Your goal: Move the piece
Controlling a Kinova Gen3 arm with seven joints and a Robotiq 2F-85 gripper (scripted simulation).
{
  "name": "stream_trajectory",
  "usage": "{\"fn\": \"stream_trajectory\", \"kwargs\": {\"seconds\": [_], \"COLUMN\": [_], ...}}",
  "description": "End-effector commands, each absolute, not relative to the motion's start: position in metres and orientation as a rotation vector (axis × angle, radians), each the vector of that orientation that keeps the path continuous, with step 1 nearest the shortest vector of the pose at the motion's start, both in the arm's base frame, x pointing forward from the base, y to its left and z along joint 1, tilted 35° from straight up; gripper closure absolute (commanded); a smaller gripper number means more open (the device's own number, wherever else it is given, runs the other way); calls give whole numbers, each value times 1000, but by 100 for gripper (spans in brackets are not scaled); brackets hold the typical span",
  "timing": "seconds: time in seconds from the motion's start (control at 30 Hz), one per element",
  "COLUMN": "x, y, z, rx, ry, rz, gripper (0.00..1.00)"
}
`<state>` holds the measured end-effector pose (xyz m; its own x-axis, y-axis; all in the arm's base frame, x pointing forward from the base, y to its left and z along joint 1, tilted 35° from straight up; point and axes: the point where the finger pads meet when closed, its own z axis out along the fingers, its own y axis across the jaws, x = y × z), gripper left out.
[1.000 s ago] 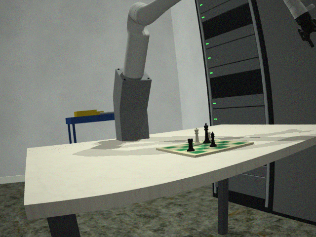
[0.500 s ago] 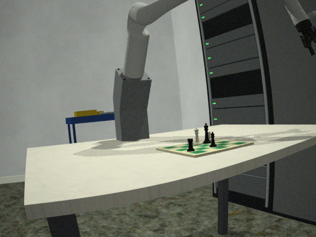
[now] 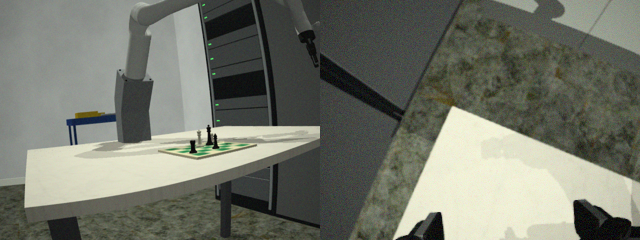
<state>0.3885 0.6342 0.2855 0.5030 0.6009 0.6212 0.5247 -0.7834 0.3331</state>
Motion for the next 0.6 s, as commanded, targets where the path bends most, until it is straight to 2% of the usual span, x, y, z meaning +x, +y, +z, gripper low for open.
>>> {"fn": "stream_trajectory", "kwargs": {"seconds": [0.0, 0.57], "x": [399, 426], "y": [625, 567], "z": [267, 202], "rx": [2652, 2781], "ry": [883, 38], "rz": [1131, 1089], "gripper": [0, 0]}}
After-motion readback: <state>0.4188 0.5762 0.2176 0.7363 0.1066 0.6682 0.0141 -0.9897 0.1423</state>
